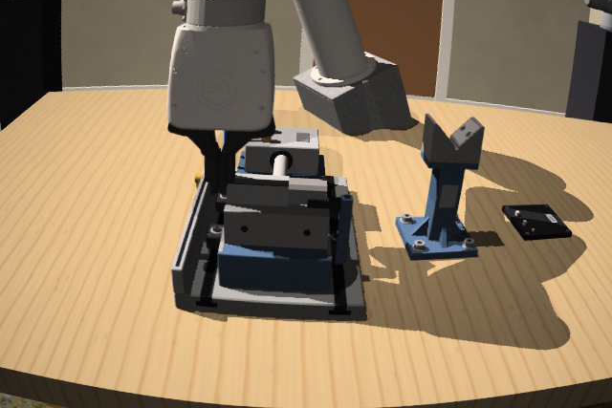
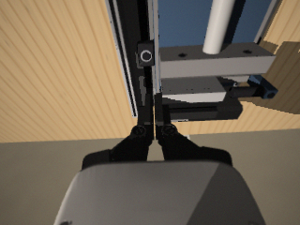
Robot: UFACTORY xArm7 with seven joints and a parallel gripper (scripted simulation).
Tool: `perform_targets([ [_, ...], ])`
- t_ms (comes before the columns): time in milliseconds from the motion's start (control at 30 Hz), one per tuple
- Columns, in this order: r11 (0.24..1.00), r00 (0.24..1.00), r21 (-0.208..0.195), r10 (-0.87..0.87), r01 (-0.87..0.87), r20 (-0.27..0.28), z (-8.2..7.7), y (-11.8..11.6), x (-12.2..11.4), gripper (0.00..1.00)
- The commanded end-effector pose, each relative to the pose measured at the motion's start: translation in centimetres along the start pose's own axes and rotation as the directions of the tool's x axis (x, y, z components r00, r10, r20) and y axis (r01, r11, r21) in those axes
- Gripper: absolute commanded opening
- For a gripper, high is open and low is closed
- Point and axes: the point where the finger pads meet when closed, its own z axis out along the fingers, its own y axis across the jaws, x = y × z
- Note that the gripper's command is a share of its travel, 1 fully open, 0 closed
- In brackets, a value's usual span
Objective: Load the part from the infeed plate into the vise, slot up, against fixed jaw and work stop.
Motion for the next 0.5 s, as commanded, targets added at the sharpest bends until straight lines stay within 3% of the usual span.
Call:
perform_targets([
  [0,1.000,1.000,0.000,0.000,0.000,0.005,-0.18,0.12,-0.16,0.00],
  [467,1.000,1.000,0.000,0.000,0.000,0.005,-0.18,0.50,-0.16,0.00],
])
